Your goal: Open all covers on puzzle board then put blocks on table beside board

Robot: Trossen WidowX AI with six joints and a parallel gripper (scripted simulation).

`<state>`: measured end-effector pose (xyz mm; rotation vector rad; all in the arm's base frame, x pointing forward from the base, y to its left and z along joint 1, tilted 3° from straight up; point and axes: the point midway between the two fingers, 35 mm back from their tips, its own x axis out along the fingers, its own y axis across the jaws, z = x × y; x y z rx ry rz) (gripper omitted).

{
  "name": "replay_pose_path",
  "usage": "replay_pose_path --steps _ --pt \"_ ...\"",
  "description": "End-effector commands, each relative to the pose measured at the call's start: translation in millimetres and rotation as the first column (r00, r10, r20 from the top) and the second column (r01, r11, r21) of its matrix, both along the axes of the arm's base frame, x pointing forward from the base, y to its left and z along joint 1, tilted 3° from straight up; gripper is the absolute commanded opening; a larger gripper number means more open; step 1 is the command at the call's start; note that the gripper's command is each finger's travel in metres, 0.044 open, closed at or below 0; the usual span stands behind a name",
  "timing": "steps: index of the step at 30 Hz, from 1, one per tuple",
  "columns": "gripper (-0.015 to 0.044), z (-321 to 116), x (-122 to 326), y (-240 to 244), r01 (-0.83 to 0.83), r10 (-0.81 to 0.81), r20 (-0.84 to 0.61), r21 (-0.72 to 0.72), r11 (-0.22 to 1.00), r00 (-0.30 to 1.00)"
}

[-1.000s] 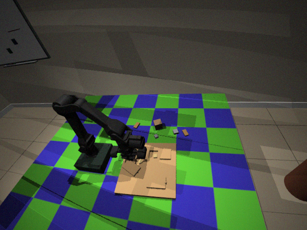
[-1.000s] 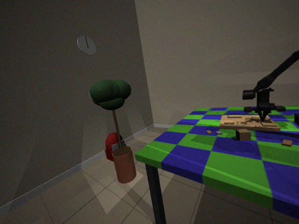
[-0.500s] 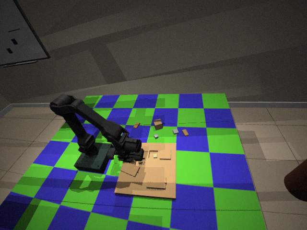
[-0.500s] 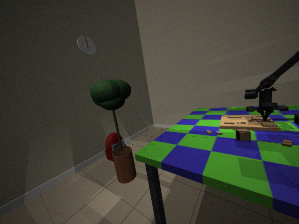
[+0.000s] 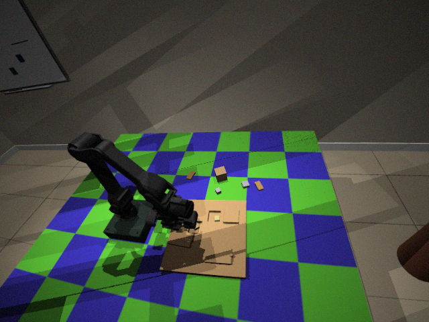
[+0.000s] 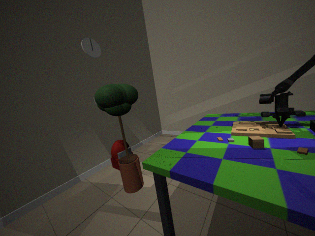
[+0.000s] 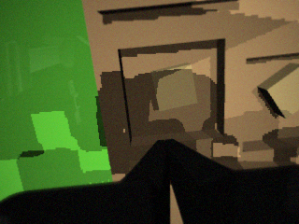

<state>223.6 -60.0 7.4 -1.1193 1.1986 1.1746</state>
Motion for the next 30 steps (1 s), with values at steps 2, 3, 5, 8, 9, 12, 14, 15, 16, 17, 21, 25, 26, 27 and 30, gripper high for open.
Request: replay_pose_path --steps 2,3,5,8,9,12,14,15,16,17,21,25,26,27,30 --pt "0.0 -1 -5 -5 -0.001 0.001 -0.003 -0.004 1.0 1.0" --pt "0.0 -1 -6 -6 -0.001 0.001 -0.004 -0.004 1.0 1.0" --pt "0.0 -1 -7 -7 -0.001 0.001 -0.004 -0.004 1.0 1.0" --pt "0.0 2 -7 -8 -0.001 0.001 -0.004 -0.004 1.0 1.0" --pt "0.0 3 -7 -8 -0.001 0.001 -0.004 -0.004 1.0 1.0" --pt "0.0 7 -6 -8 -0.001 0.001 -0.004 -0.005 1.0 1.0" --pt "0.0 10 -6 -9 -0.001 0.001 -0.004 -0.005 1.0 1.0" --pt "0.0 11 -6 -9 -0.001 0.001 -0.003 -0.005 1.0 1.0" --pt "0.0 12 -6 -9 -0.001 0.001 -0.003 -0.005 1.0 1.0" --pt "0.0 13 -6 -9 -0.001 0.001 -0.003 -0.005 1.0 1.0" --pt "0.0 18 -6 -9 -0.001 0.001 -0.003 -0.005 1.0 1.0" --pt "0.0 24 -6 -10 -0.001 0.001 -0.003 -0.005 1.0 1.0" --pt "0.0 25 -6 -10 -0.001 0.001 -0.003 -0.005 1.0 1.0" --pt "0.0 26 -6 -10 -0.001 0.001 -0.003 -0.005 1.0 1.0" --pt "0.0 30 -6 -10 -0.001 0.001 -0.003 -0.005 1.0 1.0"
